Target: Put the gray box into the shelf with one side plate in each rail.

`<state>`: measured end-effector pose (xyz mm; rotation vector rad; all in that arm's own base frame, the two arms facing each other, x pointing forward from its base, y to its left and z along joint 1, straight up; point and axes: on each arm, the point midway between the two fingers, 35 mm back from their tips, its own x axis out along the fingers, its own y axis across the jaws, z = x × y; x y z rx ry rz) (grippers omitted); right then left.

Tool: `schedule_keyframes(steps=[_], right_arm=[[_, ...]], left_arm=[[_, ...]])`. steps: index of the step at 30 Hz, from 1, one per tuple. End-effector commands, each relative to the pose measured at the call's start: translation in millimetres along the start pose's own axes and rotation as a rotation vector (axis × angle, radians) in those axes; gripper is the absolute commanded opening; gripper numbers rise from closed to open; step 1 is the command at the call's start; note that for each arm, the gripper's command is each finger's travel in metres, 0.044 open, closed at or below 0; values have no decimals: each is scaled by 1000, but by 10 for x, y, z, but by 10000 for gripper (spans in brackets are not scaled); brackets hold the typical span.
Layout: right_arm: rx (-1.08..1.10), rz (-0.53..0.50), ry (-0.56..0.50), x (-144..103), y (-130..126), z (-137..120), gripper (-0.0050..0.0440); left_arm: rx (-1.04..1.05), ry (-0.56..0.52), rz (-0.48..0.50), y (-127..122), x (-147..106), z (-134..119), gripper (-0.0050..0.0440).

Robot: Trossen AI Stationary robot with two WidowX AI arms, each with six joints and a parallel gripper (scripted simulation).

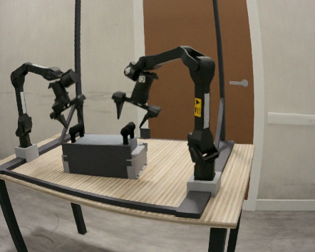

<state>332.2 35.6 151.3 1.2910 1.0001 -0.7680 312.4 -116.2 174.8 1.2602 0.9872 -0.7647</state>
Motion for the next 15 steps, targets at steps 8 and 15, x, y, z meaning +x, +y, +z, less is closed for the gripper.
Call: schedule_keyframes(steps=[8, 15], right_arm=[[-123, 37, 5, -250, 82, -59, 440], [-552, 48, 25, -374, 109, -239, 440]], left_arm=[[-75, -28, 0, 49, -244, 132, 440], [-377, -72, -83, 49, -339, 379, 440]])
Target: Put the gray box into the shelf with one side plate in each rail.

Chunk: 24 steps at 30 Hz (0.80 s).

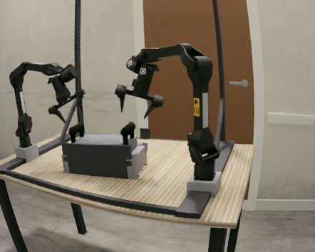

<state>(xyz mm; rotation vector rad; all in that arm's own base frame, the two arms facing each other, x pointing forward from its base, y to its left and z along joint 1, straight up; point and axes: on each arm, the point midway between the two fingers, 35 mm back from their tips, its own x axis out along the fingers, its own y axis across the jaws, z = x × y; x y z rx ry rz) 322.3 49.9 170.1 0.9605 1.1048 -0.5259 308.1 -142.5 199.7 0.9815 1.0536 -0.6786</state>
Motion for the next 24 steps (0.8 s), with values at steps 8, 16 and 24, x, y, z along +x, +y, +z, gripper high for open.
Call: schedule_keyframes(steps=[8, 16, 24], right_arm=[[-592, 25, 22, -201, 184, -203, 440], [-1000, 18, 42, -273, 249, -354, 440], [-1302, 13, 58, -326, 297, -468, 440]], left_arm=[[-396, -64, -104, -85, -156, 365, 440], [-584, -90, -154, -122, -200, 496, 440], [-631, -88, -169, -145, -188, 517, 440]])
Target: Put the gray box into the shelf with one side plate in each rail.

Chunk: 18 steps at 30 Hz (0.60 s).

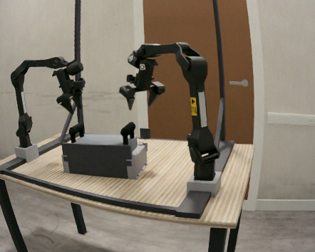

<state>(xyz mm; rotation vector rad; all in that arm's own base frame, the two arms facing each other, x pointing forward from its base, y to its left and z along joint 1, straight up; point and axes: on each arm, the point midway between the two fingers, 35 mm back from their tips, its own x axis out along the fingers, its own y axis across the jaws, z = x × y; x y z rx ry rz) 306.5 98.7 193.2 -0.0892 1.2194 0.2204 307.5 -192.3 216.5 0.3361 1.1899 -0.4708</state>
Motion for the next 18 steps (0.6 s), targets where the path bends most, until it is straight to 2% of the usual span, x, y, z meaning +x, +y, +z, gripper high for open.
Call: schedule_keyframes(steps=[1, 18], right_arm=[[-91, -1, -23, -102, 34, 69, 440], [-144, 0, -19, -115, 49, 44, 440]], left_arm=[[-13, -16, -7, -16, -32, 45, 440], [-10, -23, -2, -4, -64, 33, 440]])
